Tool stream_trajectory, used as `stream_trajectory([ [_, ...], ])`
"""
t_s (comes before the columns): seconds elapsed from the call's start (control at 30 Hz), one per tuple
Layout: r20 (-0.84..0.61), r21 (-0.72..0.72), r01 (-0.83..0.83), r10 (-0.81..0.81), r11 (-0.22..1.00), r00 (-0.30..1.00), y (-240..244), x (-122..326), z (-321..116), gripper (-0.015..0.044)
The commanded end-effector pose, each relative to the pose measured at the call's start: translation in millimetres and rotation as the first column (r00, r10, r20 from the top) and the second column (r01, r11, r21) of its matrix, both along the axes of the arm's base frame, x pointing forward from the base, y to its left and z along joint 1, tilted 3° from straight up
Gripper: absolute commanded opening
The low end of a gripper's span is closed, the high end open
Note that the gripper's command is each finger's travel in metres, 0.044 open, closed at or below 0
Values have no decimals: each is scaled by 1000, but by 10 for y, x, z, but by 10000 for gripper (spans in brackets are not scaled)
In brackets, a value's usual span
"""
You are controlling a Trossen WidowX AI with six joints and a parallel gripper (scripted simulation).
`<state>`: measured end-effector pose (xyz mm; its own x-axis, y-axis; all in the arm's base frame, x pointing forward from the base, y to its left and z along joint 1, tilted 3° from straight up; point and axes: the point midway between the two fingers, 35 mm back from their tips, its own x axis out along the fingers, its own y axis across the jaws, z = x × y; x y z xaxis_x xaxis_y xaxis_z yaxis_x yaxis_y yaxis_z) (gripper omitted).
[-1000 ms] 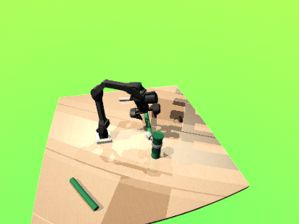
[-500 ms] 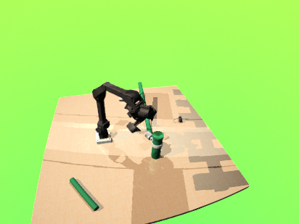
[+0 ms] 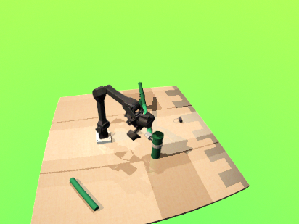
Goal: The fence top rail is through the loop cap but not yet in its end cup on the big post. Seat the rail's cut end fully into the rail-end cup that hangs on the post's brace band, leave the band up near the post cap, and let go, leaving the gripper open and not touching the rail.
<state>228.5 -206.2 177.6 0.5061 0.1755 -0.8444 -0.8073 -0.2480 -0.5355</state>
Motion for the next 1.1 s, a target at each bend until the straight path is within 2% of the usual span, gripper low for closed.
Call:
stream_trajectory([
  [0.0,3,2,-1,1,1000,1000,20,-1,-123,440],
  [1.07,4,2,-1,1,1000,1000,88,254,-526,440],
])
